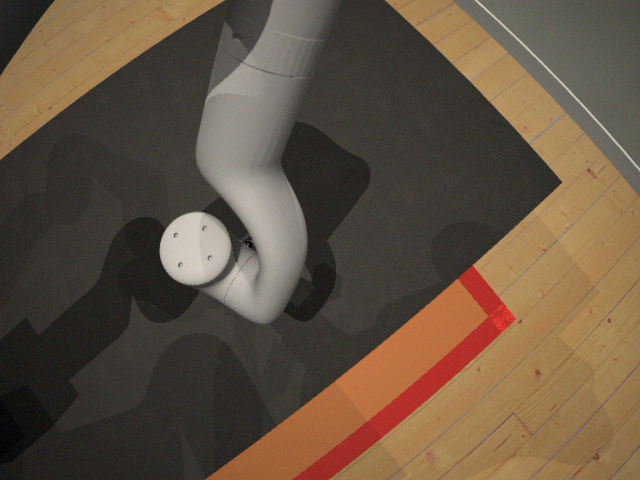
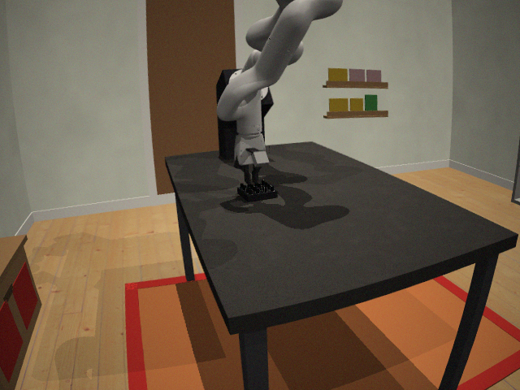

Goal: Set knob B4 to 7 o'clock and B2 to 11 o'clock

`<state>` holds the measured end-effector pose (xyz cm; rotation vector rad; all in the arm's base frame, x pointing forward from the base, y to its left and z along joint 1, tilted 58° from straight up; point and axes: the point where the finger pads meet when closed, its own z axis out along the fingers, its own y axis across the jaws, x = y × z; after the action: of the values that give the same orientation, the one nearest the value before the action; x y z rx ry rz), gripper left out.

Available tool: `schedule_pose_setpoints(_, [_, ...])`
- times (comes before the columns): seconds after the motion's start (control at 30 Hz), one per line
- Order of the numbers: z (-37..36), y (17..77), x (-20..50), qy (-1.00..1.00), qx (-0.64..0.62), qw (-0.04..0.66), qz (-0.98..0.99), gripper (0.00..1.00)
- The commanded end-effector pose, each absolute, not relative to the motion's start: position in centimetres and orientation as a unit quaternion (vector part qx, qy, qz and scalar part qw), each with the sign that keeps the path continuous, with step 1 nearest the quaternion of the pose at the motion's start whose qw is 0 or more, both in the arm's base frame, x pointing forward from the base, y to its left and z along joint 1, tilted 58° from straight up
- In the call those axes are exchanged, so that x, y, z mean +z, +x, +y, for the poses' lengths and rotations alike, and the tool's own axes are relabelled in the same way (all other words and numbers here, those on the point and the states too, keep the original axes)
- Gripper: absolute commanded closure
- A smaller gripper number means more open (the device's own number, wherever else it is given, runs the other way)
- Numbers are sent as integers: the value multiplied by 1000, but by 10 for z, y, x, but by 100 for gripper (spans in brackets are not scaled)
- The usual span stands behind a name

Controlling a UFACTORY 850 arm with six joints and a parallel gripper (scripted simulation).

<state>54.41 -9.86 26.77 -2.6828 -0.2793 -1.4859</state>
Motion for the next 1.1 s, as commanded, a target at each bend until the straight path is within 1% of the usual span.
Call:
schedule_pose_setpoints(0.0, [-99, 544, 268, -871, -482, 31, -91, 81])
schedule_pose_setpoints(1.07, [-97, 552, 263, -871, -482, 31, -91, 81])
